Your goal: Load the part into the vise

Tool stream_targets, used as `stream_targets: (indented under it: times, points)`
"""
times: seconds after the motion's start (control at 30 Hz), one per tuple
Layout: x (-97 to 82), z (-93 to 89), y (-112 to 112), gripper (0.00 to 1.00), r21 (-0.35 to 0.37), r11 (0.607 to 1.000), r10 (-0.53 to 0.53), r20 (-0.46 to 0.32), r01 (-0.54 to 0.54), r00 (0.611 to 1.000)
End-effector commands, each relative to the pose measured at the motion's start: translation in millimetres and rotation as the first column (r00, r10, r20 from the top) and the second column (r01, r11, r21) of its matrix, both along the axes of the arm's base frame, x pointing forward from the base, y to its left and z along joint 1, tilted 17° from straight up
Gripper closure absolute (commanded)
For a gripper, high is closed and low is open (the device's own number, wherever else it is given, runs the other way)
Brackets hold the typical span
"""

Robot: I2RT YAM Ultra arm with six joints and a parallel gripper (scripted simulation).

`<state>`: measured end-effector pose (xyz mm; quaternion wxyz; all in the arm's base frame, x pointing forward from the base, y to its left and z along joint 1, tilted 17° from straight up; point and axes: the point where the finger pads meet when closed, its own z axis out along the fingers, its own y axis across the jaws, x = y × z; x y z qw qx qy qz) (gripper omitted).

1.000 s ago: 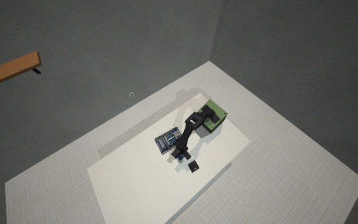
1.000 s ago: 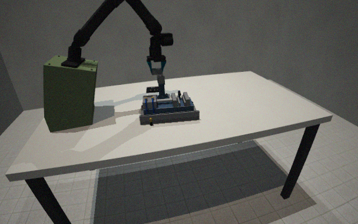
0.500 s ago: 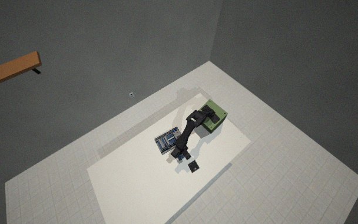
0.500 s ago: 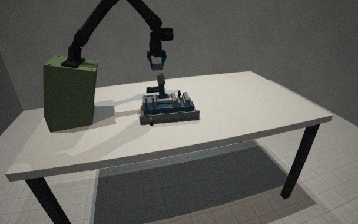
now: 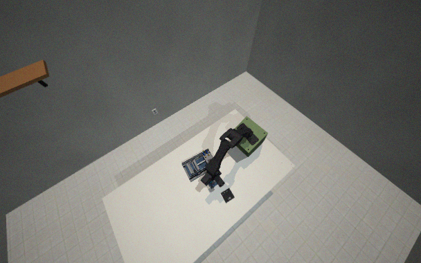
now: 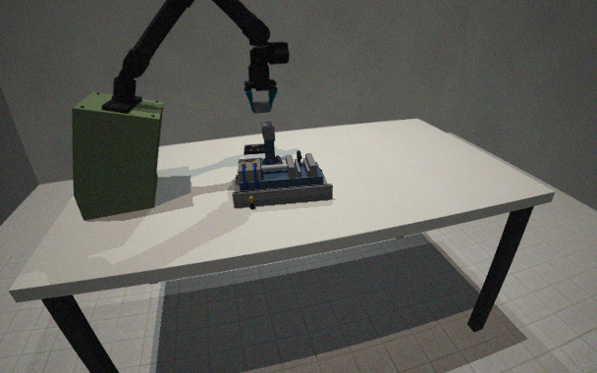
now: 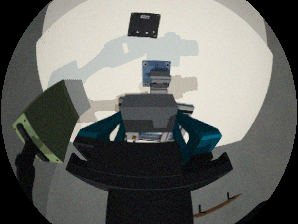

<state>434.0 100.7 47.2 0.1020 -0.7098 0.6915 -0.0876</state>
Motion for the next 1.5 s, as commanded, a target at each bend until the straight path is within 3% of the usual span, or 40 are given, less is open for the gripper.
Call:
stream_targets:
  times: [0.0,0.77,0.9,1.0,1.2,1.23,1.3,1.47]
  points:
    - [5.6,35.2,9,1.0,0.023,1.0,0.009,0.06,-0.01,0.998]
    - [11.5,36.5,-5,1.0,0.04,0.998,-0.059,0.056,0.056,0.997]
    - [15.3,37.3,-10,1.0,0.054,0.993,-0.104,0.053,0.101,0.993]
    - [17.5,22.2,-15,1.0,0.056,0.987,-0.148,0.014,0.147,0.989]
    - [24.1,27.3,-24,1.0,0.081,0.972,-0.223,0.014,0.221,0.975]
    - [26.9,40.0,-26,1.0,0.098,0.966,-0.244,0.037,0.24,0.969]
    - [29.0,24.6,-32,1.0,0.096,0.953,-0.289,-0.002,0.288,0.957]
    - [38.8,26.5,-49,1.0,0.13,0.902,-0.412,-0.021,0.411,0.911]
